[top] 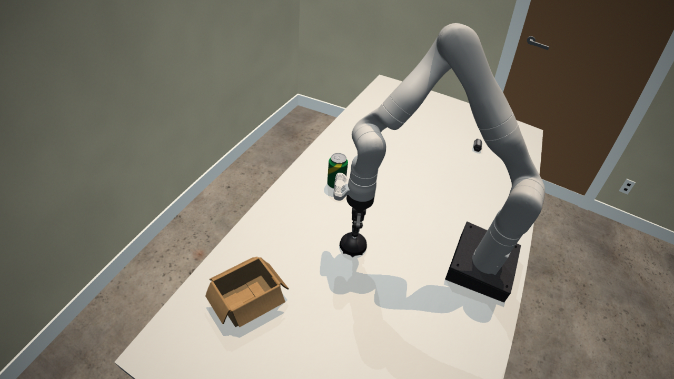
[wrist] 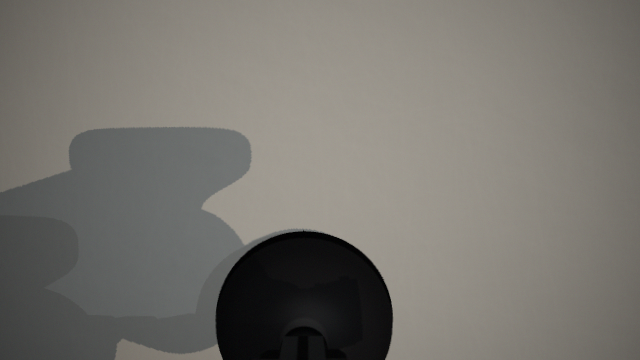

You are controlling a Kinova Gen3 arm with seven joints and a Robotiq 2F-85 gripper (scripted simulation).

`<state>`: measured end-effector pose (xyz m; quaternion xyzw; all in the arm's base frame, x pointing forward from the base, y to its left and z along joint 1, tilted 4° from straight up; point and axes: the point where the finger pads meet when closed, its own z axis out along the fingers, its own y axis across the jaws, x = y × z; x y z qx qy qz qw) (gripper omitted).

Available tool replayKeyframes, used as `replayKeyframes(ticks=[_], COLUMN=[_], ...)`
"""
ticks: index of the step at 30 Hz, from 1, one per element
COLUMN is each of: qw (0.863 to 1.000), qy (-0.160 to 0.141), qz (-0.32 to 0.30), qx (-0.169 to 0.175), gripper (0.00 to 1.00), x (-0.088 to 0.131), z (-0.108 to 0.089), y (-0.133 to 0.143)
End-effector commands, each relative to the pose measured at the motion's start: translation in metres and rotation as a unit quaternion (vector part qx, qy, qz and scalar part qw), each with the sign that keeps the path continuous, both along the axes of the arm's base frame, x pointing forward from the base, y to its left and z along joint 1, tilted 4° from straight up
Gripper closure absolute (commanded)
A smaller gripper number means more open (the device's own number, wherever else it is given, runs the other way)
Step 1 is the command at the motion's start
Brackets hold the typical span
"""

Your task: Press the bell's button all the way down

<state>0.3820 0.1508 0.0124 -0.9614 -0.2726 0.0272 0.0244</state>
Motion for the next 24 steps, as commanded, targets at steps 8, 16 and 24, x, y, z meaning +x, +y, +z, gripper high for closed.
replayKeyframes(ticks=[8,16,24], qw=[1.000,1.000,1.000], qy=[-0.001,-0.001,-0.001], qz=[0.000,0.000,0.000], qx=[0.000,0.000,0.000], gripper=[0.90,0.90,0.90], x=[0.0006,0.0004,-0.0001], z=[0.0006,-0.0026,-0.0092], y=[0.0002,0.0003,0.0005])
